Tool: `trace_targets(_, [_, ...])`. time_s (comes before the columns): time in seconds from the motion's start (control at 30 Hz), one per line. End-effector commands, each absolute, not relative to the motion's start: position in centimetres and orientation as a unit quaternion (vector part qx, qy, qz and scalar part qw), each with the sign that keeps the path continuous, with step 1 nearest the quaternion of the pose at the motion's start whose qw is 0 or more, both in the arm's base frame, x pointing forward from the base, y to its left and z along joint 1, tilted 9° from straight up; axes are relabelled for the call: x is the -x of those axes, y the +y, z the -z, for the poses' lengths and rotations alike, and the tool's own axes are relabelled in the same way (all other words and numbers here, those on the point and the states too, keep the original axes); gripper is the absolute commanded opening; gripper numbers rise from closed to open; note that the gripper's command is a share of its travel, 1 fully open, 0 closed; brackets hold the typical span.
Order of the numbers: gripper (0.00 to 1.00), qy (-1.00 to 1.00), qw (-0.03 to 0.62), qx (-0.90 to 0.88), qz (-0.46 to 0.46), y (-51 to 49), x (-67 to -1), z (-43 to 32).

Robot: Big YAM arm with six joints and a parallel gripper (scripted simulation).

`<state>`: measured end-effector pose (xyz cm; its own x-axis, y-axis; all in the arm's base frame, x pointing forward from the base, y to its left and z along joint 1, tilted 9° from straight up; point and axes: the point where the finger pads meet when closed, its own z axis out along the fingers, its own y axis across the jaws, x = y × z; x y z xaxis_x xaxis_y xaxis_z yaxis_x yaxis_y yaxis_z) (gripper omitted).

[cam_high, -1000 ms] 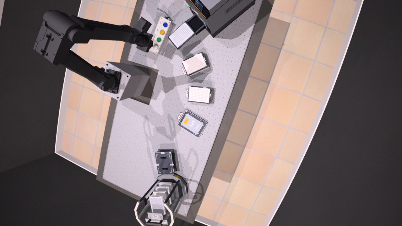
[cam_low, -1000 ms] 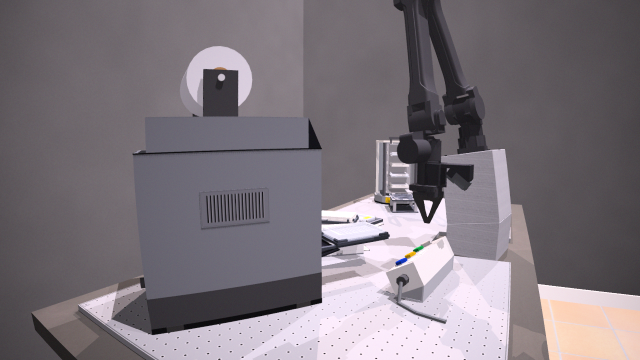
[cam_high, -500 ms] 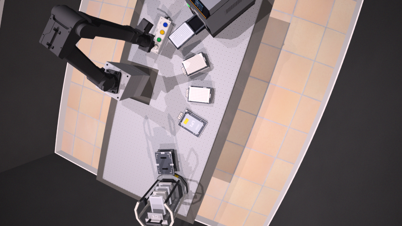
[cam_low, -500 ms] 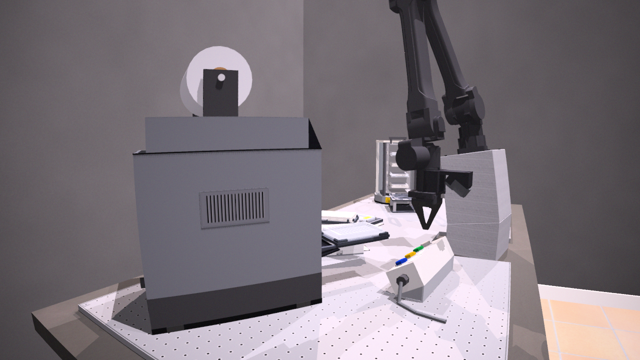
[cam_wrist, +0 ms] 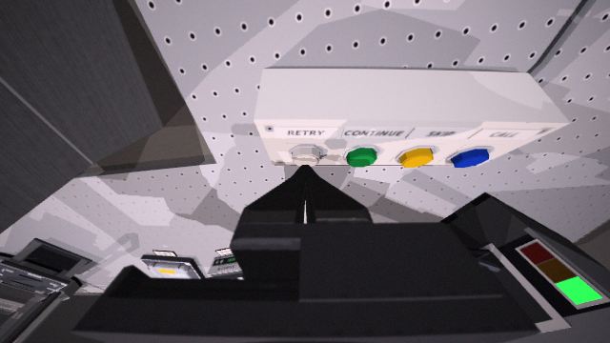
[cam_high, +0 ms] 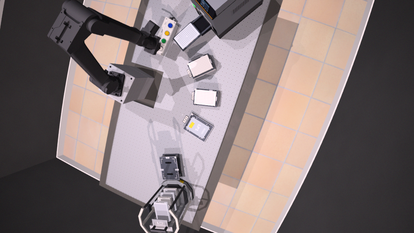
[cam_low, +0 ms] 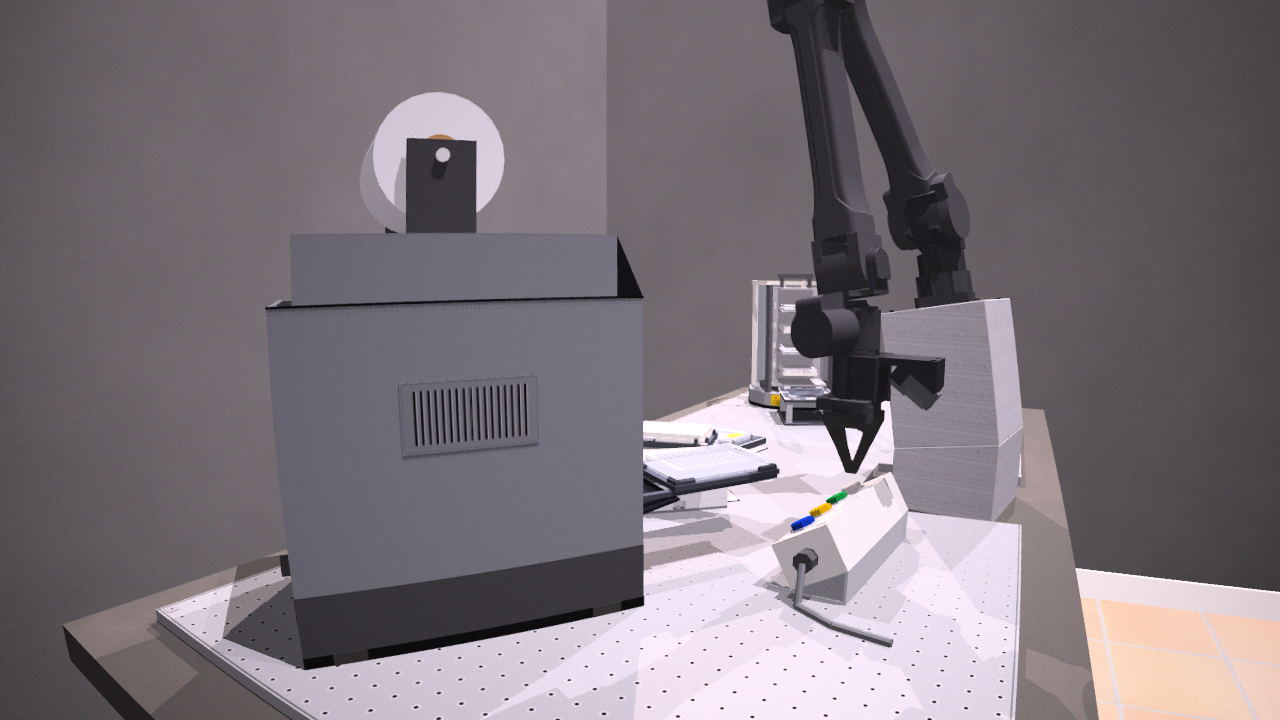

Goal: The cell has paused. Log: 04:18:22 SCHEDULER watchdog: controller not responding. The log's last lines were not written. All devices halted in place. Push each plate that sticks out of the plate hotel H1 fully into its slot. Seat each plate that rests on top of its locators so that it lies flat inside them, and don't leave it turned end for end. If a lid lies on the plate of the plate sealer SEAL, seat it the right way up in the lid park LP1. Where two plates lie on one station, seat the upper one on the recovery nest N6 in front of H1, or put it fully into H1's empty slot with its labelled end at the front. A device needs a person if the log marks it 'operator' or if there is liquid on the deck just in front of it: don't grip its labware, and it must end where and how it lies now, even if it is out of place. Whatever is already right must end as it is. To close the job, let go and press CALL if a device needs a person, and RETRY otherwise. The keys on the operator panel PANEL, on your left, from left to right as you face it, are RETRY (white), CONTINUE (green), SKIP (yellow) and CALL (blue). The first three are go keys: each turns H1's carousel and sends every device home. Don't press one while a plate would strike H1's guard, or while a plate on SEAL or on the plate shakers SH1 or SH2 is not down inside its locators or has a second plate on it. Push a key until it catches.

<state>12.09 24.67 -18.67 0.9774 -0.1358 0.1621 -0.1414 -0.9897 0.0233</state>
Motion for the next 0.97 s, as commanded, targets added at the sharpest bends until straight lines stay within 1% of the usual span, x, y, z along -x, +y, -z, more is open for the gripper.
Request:
trace_targets(0.0, [0.00,-0.071,0.010,-0.994,-0.081,25.3,-12.7,19.2])
trace_targets(0.2, [0.00,-0.069,0.012,-0.994,-0.080,25.0,-12.7,20.0])
trace_targets(0.23, [0.00,-0.069,-0.001,-0.994,-0.084,25.8,-12.9,19.2])
trace_targets(0.3, [0.00,-0.070,-0.004,-0.994,-0.085,26.0,-13.0,19.1])
trace_targets(0.37, [0.00,-0.070,0.011,-0.994,-0.081,25.1,-12.4,19.5])
trace_targets(0.47, [0.00,-0.069,0.004,-0.994,-0.083,25.5,-12.8,19.4])
trace_targets(0.93, [0.00,-0.070,0.011,-0.994,-0.080,24.9,-12.7,20.5])
